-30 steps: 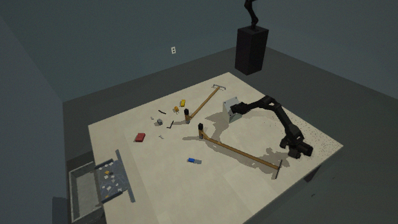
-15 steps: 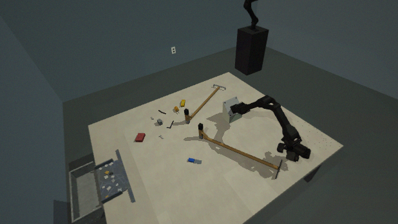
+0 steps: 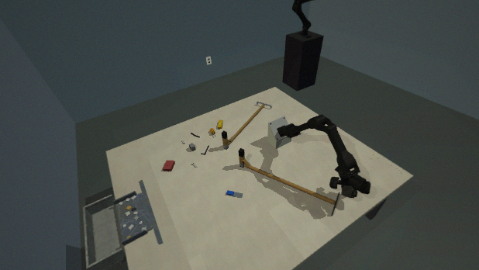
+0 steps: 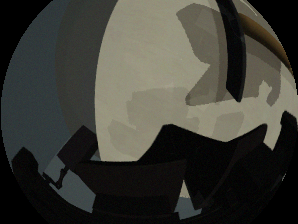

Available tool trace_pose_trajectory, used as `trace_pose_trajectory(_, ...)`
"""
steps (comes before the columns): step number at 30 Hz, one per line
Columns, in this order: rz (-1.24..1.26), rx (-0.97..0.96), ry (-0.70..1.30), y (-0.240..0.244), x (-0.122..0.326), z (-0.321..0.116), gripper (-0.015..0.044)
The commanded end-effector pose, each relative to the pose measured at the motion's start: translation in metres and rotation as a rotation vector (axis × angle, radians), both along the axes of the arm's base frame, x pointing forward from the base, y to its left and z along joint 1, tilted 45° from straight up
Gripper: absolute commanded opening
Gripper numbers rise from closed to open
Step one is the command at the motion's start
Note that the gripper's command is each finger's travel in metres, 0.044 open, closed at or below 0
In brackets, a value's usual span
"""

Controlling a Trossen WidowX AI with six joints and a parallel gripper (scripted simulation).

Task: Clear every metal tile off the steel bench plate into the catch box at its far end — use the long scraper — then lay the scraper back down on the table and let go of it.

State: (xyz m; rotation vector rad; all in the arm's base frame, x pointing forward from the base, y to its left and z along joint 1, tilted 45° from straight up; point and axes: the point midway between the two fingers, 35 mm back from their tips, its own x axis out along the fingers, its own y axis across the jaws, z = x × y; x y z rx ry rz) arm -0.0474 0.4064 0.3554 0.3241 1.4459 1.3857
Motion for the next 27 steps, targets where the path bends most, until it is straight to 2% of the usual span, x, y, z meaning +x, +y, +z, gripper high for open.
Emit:
trace_pose_trajectory(1, -0.013, 0.026, -0.035, 0.001, 0.011, 0.002, 0.0000)
trace_pose_trajectory(27, -0.112, 0.150, -0.221, 0.004, 0.085, 0.023, 0.0000)
